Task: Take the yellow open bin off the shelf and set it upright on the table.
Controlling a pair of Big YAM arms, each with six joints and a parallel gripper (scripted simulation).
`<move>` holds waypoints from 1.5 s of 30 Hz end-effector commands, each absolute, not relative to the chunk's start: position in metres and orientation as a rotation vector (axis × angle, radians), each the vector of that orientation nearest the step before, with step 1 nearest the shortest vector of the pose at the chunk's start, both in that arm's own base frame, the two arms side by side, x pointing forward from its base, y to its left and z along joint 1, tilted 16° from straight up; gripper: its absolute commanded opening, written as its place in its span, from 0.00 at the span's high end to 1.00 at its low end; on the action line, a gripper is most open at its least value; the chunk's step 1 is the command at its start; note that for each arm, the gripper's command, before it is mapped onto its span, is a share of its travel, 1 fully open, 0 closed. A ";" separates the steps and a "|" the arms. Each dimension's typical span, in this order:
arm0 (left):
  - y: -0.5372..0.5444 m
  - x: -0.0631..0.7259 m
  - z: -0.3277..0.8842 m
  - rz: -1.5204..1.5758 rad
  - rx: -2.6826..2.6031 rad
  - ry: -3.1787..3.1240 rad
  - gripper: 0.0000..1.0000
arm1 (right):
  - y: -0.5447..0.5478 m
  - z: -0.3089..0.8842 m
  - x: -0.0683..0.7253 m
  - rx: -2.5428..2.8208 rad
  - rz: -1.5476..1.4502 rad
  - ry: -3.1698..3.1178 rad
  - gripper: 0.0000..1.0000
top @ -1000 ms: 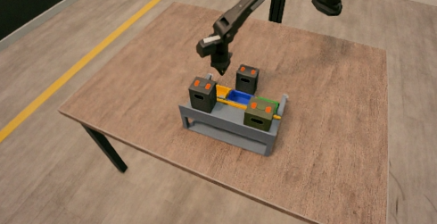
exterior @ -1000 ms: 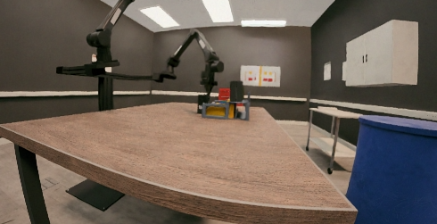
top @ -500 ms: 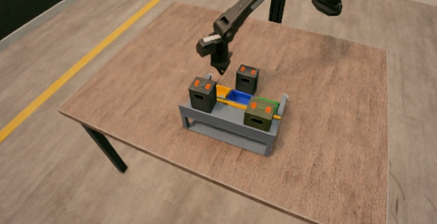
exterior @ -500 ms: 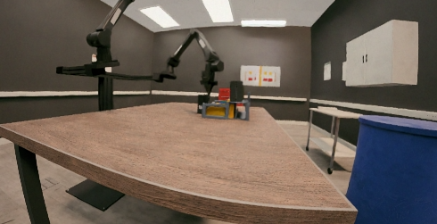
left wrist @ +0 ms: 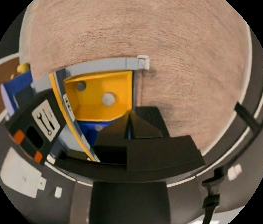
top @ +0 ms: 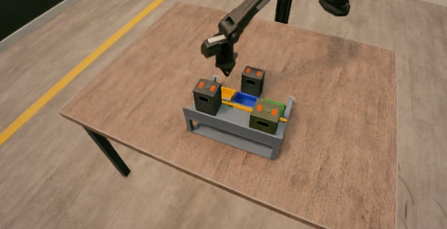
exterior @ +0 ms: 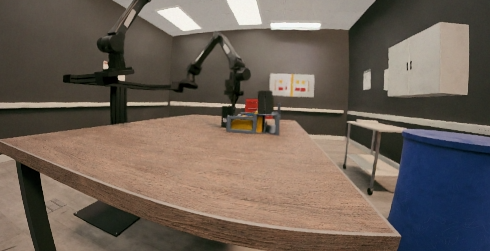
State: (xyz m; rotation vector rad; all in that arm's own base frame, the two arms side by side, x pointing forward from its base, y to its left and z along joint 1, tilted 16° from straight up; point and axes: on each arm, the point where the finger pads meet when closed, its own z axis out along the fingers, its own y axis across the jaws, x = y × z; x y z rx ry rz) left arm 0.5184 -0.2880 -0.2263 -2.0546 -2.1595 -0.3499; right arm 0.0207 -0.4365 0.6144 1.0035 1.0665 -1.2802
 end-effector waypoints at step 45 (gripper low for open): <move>-0.299 0.530 -0.231 -0.362 -2.080 -2.171 0.10 | -0.427 0.626 0.017 0.983 -1.291 1.024 0.00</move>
